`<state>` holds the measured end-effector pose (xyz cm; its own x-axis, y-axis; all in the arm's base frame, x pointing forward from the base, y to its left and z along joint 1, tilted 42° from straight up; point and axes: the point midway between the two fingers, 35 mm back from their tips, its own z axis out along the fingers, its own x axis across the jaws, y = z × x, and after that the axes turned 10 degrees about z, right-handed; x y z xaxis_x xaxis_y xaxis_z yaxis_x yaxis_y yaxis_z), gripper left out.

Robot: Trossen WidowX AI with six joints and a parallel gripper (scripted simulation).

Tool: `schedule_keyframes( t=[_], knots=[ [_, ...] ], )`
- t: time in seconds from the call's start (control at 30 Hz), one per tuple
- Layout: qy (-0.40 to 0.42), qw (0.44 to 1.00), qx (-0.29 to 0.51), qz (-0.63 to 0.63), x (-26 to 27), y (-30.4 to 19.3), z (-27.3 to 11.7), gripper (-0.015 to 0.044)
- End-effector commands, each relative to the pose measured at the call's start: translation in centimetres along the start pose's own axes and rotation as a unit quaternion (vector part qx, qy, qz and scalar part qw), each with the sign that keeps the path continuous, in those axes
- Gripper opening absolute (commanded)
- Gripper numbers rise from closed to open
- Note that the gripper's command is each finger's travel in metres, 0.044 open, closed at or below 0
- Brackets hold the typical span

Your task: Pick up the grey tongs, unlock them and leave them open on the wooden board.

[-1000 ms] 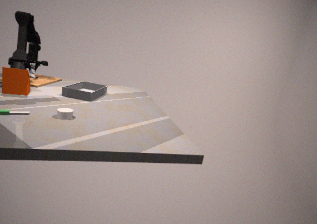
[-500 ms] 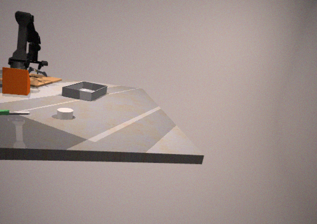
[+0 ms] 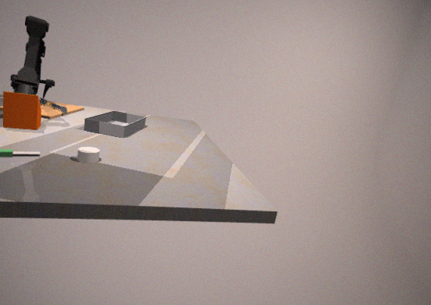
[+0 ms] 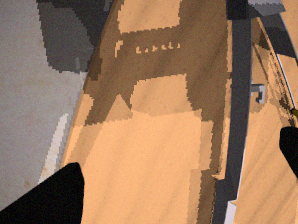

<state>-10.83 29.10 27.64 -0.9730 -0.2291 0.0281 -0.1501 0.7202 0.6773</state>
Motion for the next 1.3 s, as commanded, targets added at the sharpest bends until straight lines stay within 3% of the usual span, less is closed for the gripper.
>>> schedule_keyframes(
  t=[0.0, 0.27, 0.43, 0.6, 1.27],
  knots=[
    [-0.001, 1.000, 0.006, 0.002, 3.5, -0.6, -1.2, 0.0440],
    [0.000, 1.000, -0.010, 0.002, 9.5, -2.4, -4.8, 0.0440],
    [0.002, 1.000, -0.010, 0.002, 9.6, -2.4, -5.6, 0.0440],
    [0.008, 1.000, -0.005, -0.001, 8.8, -2.5, -9.2, 0.0440],
    [0.008, 1.000, -0.005, -0.001, 8.7, -2.5, -9.3, 0.0440]
  ],
)
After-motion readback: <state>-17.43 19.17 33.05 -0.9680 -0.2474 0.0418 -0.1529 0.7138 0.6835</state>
